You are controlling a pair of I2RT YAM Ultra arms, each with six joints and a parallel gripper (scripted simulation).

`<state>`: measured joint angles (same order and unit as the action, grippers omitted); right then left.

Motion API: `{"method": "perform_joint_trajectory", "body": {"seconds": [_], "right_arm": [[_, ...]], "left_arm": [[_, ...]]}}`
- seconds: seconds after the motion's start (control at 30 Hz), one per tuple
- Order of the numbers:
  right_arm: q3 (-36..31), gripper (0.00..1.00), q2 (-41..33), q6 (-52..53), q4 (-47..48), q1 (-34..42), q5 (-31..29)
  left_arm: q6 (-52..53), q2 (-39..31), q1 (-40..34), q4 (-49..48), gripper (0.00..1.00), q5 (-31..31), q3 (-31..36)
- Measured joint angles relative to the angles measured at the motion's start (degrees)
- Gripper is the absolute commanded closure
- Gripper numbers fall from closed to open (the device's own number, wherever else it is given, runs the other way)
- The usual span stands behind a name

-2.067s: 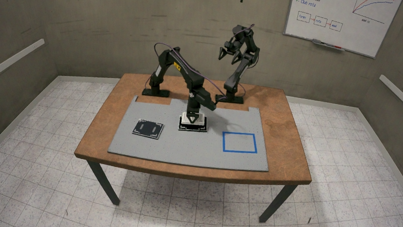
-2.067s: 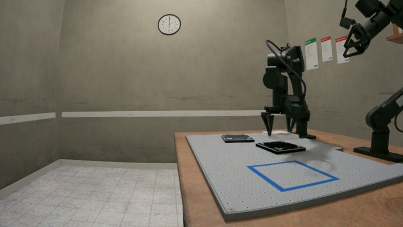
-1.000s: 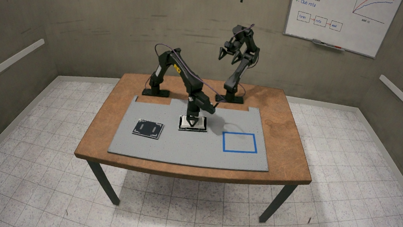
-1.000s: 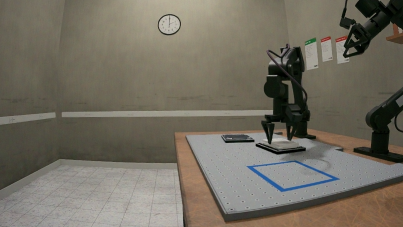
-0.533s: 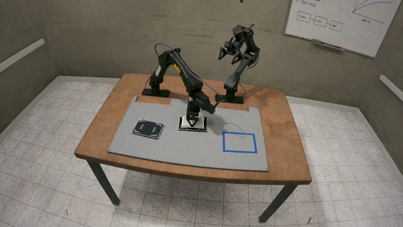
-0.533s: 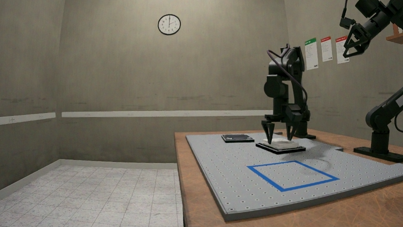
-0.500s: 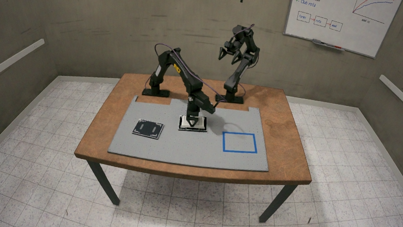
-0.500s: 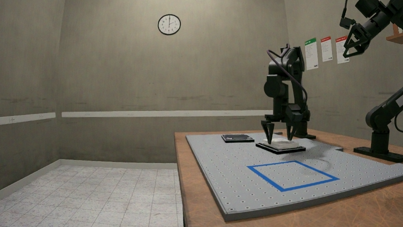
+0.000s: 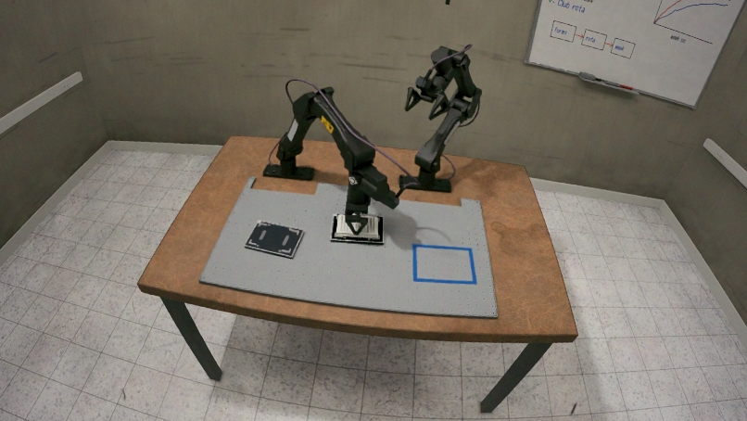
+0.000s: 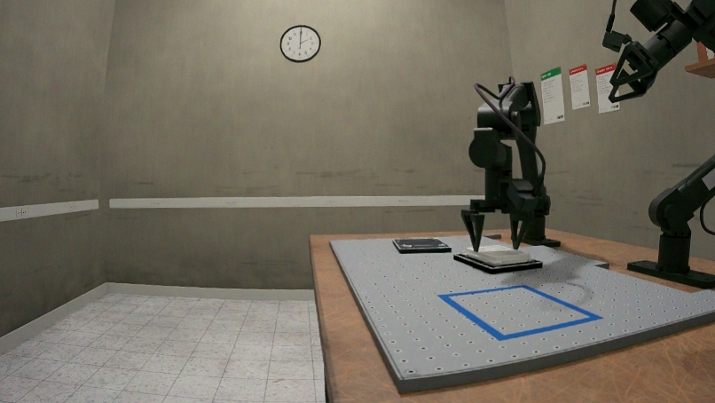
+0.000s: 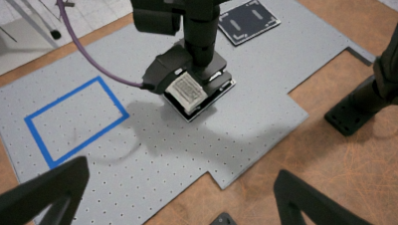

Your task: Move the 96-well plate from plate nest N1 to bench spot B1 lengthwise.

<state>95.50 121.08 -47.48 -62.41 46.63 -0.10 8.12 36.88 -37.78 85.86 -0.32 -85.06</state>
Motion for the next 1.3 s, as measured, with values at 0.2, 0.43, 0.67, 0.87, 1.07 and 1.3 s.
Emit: {"method": "perform_joint_trajectory", "body": {"seconds": [0.2,0.43,0.67,0.87,1.07,1.3], "right_arm": [[0.7,0.0,-0.7,0.0,-1.1,0.0,0.0],[3.3,0.0,-0.6,0.0,-3.4,0.0,0.0],[14.5,0.0,-0.7,0.0,-12.3,0.0,0.0],[21.1,0.0,-0.7,-0.1,-18.0,0.0,0.0],[19.7,0.0,-0.6,0.6,-18.2,-0.1,0.0],[6.6,0.0,-12.0,3.7,-10.4,-4.1,0.3]], "left_arm": [[0.0,0.0,0.0,0.0,0.0,0.0,0.0],[0.0,0.0,0.0,0.0,0.0,0.0,0.0],[0.0,0.0,0.0,0.0,0.0,0.0,0.0],[0.0,0.0,0.0,0.0,0.0,0.0,0.0],[0.0,0.0,0.0,0.0,0.0,0.0,0.0],[0.0,0.0,0.0,-0.3,0.0,0.0,0.0]]}}
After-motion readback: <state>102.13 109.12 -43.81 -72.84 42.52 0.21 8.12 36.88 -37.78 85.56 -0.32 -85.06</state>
